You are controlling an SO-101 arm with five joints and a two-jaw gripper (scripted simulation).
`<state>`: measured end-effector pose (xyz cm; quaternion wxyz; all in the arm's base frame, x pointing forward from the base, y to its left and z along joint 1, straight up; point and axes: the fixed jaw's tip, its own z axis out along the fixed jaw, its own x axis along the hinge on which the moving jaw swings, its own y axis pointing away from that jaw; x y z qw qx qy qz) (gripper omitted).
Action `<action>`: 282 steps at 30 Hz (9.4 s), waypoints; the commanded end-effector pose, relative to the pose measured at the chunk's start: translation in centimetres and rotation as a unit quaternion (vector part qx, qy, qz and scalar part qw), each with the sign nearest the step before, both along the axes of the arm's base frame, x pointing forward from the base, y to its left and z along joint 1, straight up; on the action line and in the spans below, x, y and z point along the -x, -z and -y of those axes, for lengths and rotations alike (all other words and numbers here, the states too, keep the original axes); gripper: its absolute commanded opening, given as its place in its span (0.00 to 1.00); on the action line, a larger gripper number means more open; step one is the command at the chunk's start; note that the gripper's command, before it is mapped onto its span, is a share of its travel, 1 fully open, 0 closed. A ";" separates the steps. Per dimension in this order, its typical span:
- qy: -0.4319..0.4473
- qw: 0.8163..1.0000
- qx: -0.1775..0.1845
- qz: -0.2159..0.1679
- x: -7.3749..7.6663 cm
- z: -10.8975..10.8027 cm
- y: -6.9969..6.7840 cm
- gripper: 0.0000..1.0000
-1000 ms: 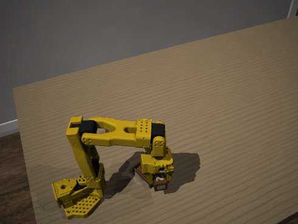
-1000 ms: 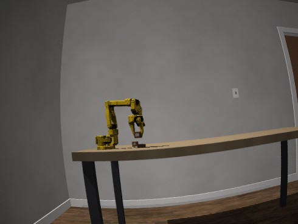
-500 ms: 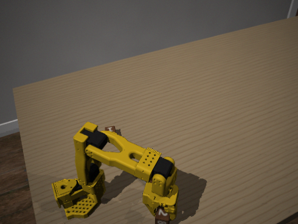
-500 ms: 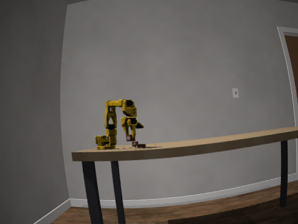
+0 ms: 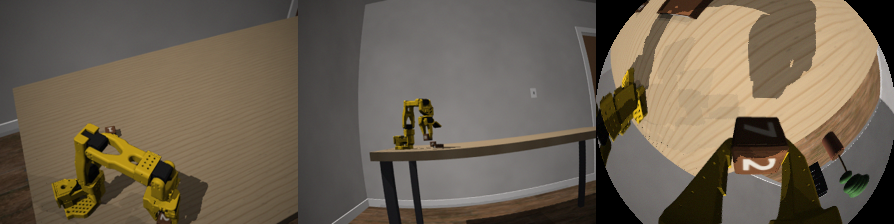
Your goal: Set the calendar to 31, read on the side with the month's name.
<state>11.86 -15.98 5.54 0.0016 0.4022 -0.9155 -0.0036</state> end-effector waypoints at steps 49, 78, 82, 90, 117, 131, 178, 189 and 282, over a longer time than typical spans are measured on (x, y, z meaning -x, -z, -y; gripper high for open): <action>0.000 1.000 0.023 0.018 -0.4 0.8 0.6 0.00; 0.000 1.000 0.023 0.018 -0.4 0.9 1.7 0.00; 0.000 1.000 0.023 0.018 -0.4 0.9 1.8 0.00; 0.000 1.000 0.023 0.018 -0.4 0.9 2.3 0.00; 0.000 1.000 0.023 0.018 -0.5 0.9 3.0 0.00; 0.000 1.000 0.023 0.018 -0.5 0.9 3.5 0.00; 0.000 1.000 0.023 0.018 -0.5 0.9 3.9 0.17; 0.000 1.000 0.023 0.018 -0.5 0.9 3.9 0.20; 0.000 0.988 0.123 0.092 -0.6 1.1 -6.6 0.35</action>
